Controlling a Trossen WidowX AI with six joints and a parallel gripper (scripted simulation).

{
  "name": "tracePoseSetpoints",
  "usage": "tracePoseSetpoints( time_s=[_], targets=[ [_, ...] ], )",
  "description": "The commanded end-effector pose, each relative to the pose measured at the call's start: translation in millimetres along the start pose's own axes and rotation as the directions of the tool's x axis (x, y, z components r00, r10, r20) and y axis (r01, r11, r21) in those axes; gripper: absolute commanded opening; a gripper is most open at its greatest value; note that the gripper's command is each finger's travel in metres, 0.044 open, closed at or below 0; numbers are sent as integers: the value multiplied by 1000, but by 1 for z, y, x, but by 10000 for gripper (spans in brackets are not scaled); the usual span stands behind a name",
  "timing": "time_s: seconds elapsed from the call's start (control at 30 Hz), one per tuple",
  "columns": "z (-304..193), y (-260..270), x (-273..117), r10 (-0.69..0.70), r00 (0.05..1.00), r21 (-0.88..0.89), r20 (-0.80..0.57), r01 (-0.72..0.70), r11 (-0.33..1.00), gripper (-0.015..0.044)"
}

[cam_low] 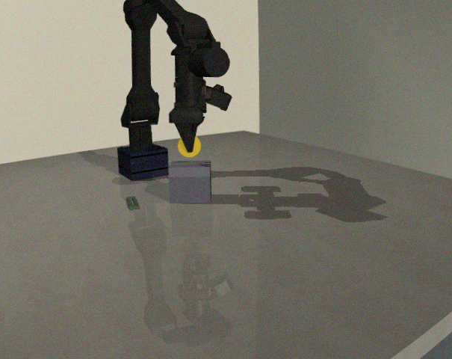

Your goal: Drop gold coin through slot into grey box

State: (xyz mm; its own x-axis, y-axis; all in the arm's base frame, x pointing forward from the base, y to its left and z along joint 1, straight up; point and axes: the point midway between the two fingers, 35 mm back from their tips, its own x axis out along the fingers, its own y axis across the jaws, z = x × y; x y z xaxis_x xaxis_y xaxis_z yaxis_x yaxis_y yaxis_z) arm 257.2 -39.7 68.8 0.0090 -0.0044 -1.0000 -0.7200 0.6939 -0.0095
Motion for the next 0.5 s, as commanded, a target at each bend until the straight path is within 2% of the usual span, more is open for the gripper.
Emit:
tracePoseSetpoints(
  time_s=[0.0,0.47],
  targets=[
    [-1,2,4,6,1000,-4,-4,-6,1000,0],
    [-1,1,10,6,1000,3,-4,-6,1000,0]
  ],
)
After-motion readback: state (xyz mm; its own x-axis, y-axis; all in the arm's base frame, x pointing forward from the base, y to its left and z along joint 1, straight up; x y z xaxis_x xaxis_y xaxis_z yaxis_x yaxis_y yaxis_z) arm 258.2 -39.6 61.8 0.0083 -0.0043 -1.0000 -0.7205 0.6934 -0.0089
